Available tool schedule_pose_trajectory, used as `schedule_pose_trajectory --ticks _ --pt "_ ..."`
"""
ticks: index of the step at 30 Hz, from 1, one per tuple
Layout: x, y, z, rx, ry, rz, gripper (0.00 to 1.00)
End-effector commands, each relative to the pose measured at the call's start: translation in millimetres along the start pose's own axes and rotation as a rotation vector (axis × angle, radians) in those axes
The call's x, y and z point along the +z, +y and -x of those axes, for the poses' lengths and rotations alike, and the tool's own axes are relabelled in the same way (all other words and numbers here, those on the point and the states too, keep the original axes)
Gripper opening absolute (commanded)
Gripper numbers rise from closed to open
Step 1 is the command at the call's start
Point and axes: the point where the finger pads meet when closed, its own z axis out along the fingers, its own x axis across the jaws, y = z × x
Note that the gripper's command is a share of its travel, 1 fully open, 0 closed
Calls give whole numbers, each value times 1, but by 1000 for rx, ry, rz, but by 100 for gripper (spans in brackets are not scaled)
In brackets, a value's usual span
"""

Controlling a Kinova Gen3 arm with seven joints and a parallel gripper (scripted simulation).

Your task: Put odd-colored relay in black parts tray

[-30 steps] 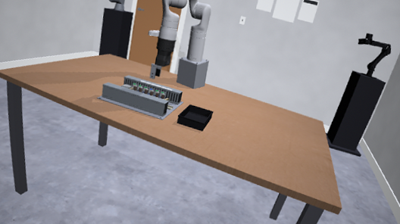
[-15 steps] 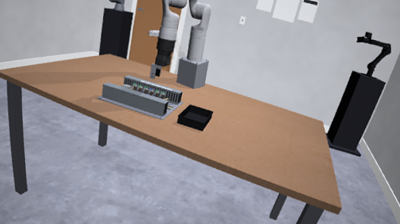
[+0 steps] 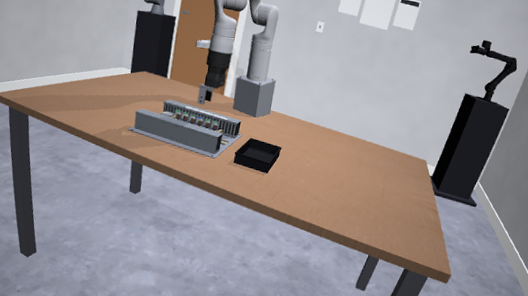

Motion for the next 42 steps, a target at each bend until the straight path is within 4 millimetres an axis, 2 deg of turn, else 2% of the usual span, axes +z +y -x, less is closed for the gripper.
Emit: schedule_pose_trajectory --ticks 1,10,42 --pt "1 -1 1 0 -2 0 98" --pt "7 -4 1 0 -2 0 98" --pt "7 -4 1 0 -2 0 98"
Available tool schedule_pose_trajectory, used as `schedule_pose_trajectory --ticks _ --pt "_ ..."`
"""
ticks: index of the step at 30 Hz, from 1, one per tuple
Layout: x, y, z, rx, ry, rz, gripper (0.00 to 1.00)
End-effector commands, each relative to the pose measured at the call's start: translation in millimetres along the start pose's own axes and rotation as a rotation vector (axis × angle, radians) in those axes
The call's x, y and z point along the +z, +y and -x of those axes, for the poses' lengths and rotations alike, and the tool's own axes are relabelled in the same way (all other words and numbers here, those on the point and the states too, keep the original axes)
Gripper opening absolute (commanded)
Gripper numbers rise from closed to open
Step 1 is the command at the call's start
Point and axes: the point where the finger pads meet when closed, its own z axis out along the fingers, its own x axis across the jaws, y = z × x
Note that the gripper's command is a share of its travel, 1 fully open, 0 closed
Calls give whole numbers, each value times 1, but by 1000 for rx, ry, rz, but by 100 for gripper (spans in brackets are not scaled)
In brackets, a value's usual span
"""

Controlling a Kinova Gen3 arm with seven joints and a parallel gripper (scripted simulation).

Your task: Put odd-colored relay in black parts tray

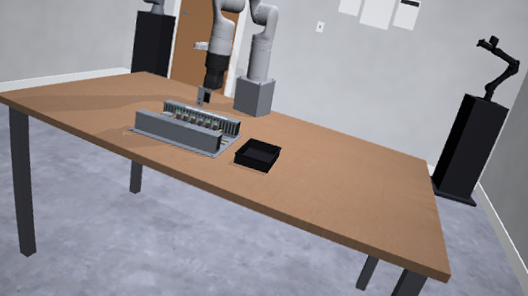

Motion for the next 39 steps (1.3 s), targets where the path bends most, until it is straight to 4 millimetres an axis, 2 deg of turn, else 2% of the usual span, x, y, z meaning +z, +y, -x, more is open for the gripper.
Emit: schedule_pose_trajectory --ticks 1,9,26,39 --pt "-1 0 1 0 -2 0 98" --pt "3 0 1 0 -2 0 98" --pt "40 0 1 0 -2 0 98" --pt "43 0 1 0 -2 0 98"
